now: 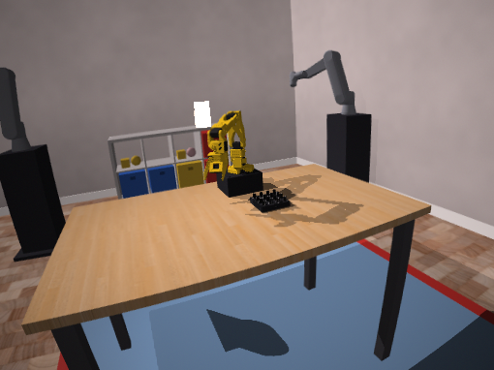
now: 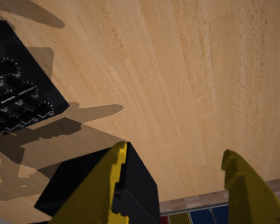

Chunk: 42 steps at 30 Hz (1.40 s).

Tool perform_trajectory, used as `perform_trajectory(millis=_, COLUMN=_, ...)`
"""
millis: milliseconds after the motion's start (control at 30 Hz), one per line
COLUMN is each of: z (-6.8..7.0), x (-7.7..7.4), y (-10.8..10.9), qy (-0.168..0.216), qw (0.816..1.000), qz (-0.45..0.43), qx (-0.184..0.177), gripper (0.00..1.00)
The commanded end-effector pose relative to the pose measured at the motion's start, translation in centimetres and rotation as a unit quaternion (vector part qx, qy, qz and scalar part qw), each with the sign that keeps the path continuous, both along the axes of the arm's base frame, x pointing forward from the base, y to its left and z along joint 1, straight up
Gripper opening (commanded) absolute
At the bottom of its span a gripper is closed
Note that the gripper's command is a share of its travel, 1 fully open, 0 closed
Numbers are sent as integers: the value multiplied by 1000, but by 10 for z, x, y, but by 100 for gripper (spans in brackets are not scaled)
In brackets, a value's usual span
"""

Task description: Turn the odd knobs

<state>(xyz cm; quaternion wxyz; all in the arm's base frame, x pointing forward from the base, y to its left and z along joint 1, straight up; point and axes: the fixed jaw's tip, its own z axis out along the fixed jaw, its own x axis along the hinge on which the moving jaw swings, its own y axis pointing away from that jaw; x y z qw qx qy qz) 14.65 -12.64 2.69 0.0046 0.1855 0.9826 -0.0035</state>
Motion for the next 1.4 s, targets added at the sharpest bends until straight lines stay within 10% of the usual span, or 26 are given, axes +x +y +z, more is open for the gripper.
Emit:
perform_trajectory(millis=0, z=0, x=-3, y=-5, qy=5, qw=998, qz=-64, qx=6, gripper=37)
perform_trajectory(millis=1367, z=4, x=-9, y=-17, qy=5, qw=977, qz=-215, qx=6, gripper=40)
